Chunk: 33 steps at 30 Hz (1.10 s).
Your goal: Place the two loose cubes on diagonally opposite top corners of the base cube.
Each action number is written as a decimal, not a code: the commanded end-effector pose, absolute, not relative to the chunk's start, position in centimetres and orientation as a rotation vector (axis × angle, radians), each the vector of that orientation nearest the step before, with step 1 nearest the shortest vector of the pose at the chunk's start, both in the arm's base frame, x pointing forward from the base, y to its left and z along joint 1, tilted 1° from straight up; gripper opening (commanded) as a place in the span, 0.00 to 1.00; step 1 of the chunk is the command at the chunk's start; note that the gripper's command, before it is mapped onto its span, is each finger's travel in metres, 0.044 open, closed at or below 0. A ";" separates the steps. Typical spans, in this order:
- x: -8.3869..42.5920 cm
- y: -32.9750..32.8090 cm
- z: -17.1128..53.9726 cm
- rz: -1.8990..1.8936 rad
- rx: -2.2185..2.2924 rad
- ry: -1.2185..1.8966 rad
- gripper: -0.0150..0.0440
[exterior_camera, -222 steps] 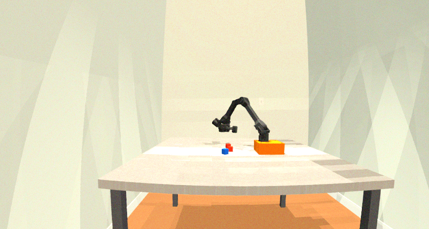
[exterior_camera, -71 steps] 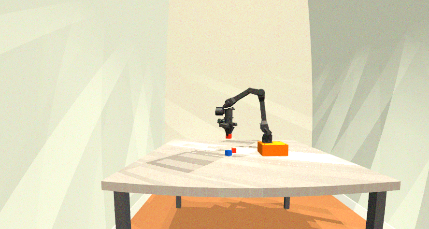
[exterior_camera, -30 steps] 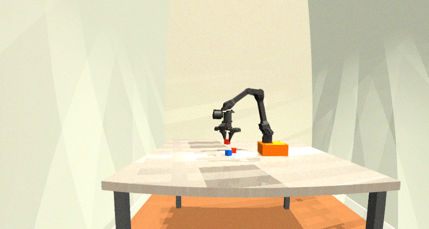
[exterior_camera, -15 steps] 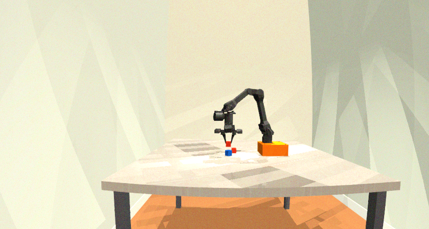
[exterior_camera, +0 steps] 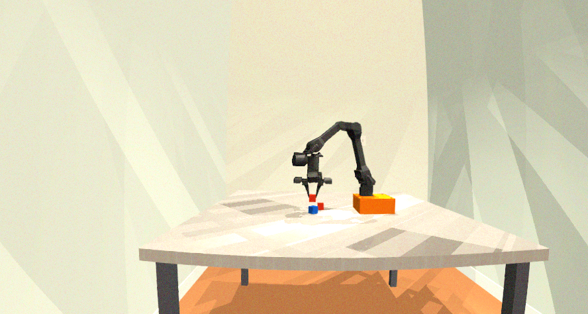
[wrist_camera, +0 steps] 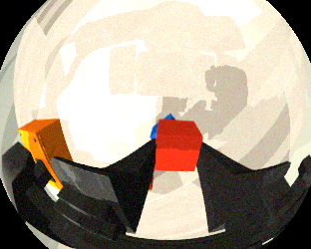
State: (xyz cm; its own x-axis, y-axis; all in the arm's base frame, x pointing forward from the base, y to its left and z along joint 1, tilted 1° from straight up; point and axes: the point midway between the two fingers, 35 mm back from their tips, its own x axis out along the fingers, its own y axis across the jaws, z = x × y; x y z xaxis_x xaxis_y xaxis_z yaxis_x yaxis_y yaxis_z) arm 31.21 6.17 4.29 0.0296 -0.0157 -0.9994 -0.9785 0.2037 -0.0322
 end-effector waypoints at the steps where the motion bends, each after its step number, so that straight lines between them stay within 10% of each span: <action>1: 31.0 6.2 3.2 1.041 -1.084 1.291 0.43; 33: 31.0 6.4 1.7 1.040 -1.083 1.291 0.43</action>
State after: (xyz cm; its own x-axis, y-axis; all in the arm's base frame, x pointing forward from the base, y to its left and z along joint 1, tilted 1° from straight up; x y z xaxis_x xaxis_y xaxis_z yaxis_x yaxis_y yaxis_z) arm 31.15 6.38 1.80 0.0231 -0.0169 -0.9996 -0.9801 0.1967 -0.0260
